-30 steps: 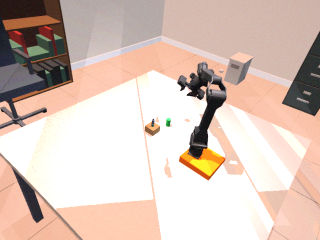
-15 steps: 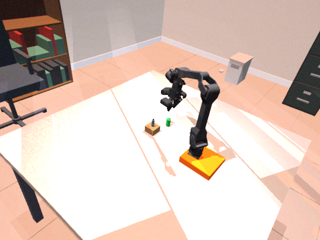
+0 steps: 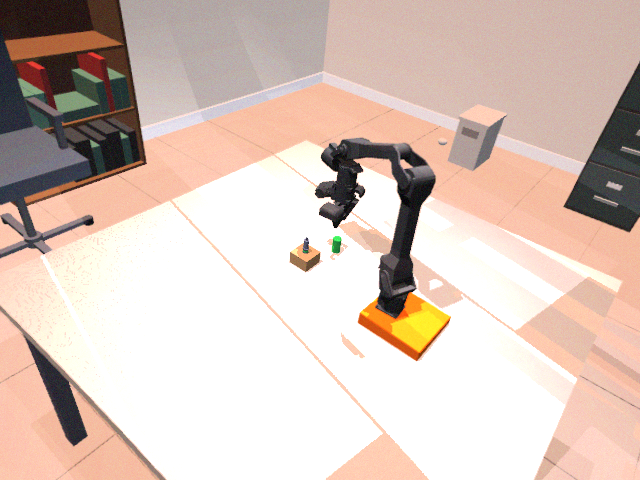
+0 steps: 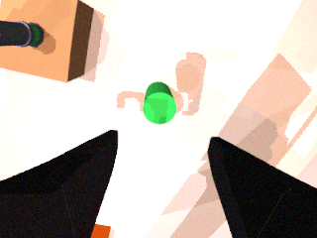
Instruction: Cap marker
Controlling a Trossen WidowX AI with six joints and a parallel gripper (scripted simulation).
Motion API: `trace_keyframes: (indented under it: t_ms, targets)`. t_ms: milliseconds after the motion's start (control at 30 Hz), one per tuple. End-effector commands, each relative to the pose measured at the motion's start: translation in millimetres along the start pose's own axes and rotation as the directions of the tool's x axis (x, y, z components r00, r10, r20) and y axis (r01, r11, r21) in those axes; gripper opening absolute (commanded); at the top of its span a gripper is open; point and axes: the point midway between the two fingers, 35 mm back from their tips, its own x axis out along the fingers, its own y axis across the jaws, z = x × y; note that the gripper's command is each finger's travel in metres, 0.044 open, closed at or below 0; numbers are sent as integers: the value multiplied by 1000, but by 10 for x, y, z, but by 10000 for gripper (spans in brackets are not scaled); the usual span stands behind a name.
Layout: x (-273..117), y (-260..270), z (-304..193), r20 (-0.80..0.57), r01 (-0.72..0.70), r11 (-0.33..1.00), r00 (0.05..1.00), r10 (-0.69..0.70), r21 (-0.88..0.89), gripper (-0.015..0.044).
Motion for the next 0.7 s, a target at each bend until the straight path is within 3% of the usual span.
trace_keyframes:
  t_ms: [0, 667]
  targets:
    - [239, 16, -33, -19, -5, 1000, 1000, 5, -9, 240]
    - [527, 3, -16, -18, -5, 1000, 1000, 4, -9, 240]
